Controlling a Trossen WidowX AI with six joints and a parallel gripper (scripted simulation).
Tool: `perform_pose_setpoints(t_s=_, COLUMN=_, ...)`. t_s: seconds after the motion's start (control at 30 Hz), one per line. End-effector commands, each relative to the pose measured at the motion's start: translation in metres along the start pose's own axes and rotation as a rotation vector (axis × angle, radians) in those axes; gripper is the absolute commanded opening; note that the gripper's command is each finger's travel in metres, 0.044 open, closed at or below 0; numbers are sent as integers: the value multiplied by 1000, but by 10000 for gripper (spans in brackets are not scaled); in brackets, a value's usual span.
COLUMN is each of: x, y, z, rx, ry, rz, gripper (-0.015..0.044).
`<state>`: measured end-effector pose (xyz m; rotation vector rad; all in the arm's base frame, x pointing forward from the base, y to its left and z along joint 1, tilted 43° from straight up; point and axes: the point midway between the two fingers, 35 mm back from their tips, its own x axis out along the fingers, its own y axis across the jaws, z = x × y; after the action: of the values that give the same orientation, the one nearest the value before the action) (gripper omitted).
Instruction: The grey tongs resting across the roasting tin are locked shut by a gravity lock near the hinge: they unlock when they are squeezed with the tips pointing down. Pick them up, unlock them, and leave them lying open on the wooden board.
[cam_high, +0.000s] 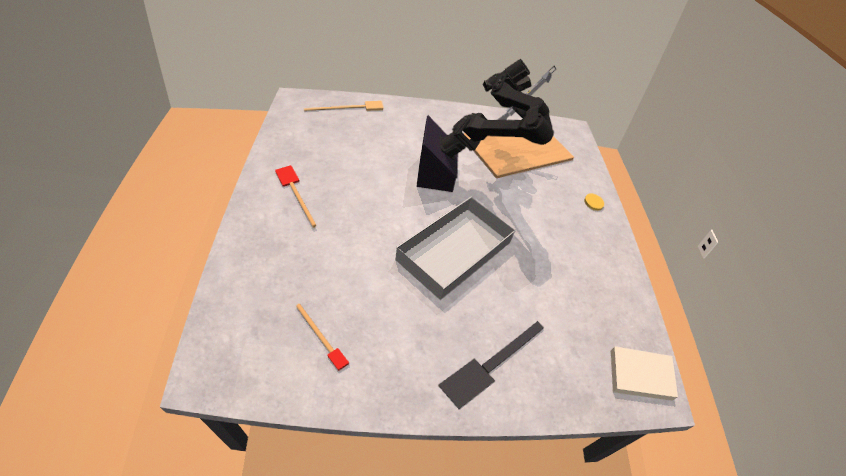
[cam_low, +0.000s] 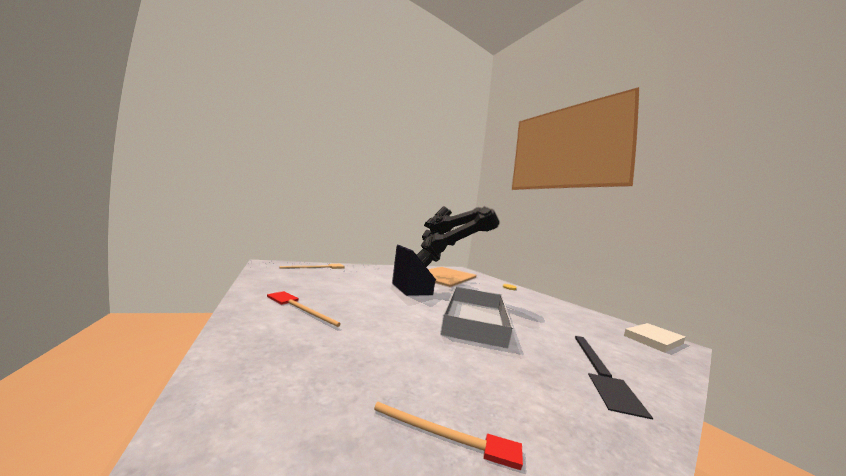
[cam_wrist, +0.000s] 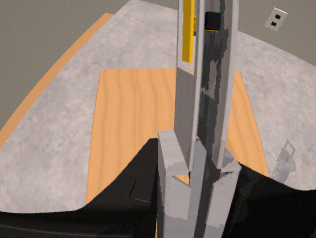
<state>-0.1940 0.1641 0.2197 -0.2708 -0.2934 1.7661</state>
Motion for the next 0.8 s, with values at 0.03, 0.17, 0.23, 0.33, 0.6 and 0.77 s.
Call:
perform_pose_setpoints(t_s=0.03, x=0, y=0, z=0, rx=2, ry=-1, rz=-2, gripper=-150)
perform_pose_setpoints(t_s=0.17, x=0, y=0, z=1, rx=1, ry=0, rz=-1, gripper=-150)
perform_pose_setpoints(t_s=0.23, x=1, y=2, z=2, rx=-1, ry=4, rz=5, gripper=-150)
perform_pose_setpoints(t_s=0.33, x=4, y=7, z=6, rx=-6, ry=19, rz=20, gripper=-150)
perform_pose_setpoints(t_s=0.6, x=13, y=21, z=17, rx=-21, ry=82, rz=69, gripper=-150)
perform_pose_setpoints(t_s=0.77, x=18, y=28, z=21, rx=-27, ry=133, rz=95, gripper=-150)
